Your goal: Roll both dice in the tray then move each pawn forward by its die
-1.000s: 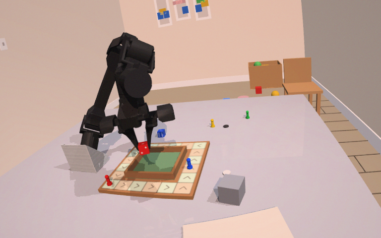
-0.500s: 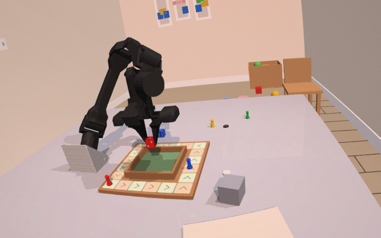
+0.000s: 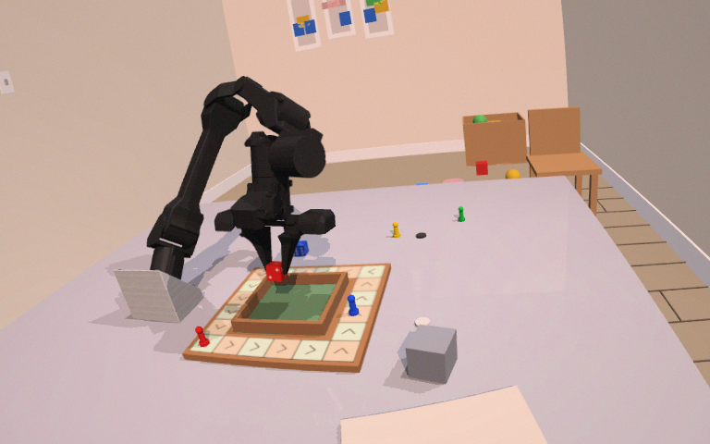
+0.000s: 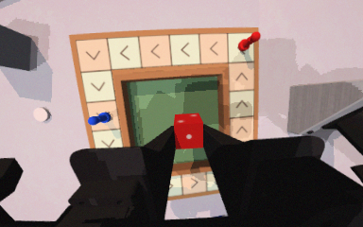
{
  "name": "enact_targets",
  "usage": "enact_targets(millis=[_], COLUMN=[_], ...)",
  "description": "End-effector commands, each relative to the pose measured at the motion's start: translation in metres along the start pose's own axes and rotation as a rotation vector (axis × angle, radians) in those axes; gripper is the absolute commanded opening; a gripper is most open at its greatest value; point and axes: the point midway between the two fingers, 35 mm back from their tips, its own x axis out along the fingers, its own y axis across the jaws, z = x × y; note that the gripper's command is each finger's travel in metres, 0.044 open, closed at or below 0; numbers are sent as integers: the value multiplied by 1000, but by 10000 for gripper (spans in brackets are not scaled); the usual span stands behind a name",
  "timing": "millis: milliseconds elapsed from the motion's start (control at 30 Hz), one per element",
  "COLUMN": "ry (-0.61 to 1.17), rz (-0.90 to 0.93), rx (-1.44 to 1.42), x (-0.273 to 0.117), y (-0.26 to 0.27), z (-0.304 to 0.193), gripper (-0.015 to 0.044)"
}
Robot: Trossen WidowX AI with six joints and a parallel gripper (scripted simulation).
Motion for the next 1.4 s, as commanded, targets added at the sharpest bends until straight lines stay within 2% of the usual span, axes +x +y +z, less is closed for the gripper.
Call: enact_targets(millis=[0,233,533,667,867,1367], ry=[-144,-380,-645,-650,-650,-645], rz=[-28,-23,69,72,73,70], rx=[7,18,40,41,41,36], x=[3,6,6,5,-31,-29], y=[-3,-4,-4,-3,6,4], z=[1,1,0,-1,-21,-21], gripper=[0,0,0,0,0,0])
